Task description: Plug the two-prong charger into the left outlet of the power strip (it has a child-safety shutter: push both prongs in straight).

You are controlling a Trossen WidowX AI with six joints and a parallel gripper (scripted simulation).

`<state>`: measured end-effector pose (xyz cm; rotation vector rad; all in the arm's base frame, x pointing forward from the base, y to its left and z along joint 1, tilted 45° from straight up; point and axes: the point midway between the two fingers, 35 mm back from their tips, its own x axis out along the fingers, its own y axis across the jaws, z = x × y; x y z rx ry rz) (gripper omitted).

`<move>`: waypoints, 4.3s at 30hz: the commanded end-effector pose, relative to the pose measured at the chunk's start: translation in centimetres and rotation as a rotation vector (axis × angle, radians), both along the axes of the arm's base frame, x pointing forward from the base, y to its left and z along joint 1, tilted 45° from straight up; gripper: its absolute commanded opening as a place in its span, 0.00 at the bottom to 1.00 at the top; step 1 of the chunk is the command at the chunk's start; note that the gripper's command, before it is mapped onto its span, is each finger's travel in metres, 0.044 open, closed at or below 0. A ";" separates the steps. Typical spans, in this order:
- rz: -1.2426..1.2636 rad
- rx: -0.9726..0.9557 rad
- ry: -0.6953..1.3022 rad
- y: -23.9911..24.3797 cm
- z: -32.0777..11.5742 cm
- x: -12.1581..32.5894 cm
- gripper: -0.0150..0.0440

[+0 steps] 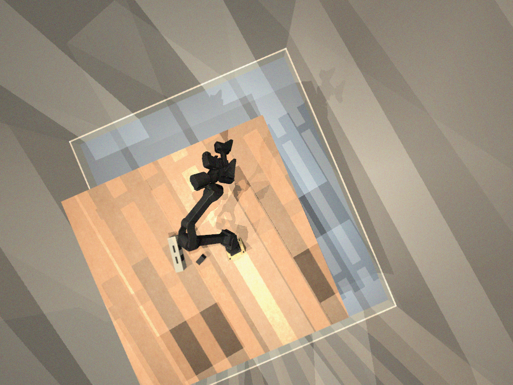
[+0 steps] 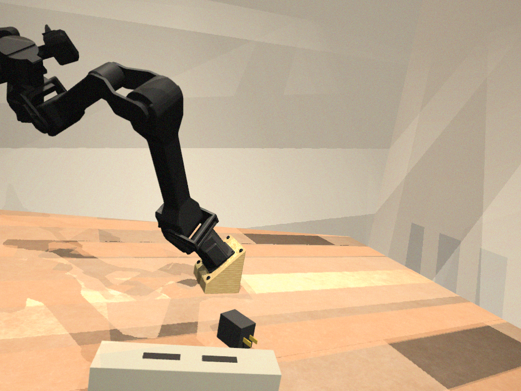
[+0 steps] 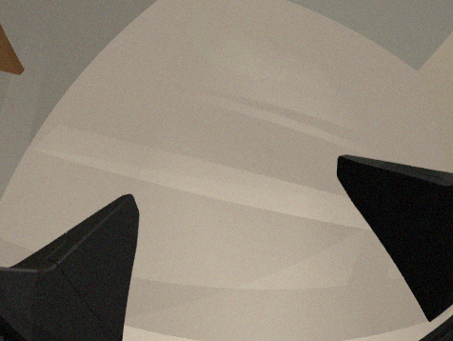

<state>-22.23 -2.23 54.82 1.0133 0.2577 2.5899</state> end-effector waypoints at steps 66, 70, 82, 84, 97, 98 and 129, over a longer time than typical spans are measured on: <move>1.014 0.353 -0.326 -28.0 -8.9 8.9 1.00; 1.069 0.382 -0.340 -29.1 -9.6 10.4 1.00; 1.228 0.476 -0.380 -32.0 -11.7 15.4 1.00; 1.254 0.493 -0.385 -32.4 -12.0 16.3 1.00; 1.417 0.609 -0.419 -34.1 -14.5 22.5 1.00; 1.429 0.618 -0.421 -34.2 -14.7 23.0 1.00; 1.769 0.955 -0.469 -32.9 -21.3 38.3 1.00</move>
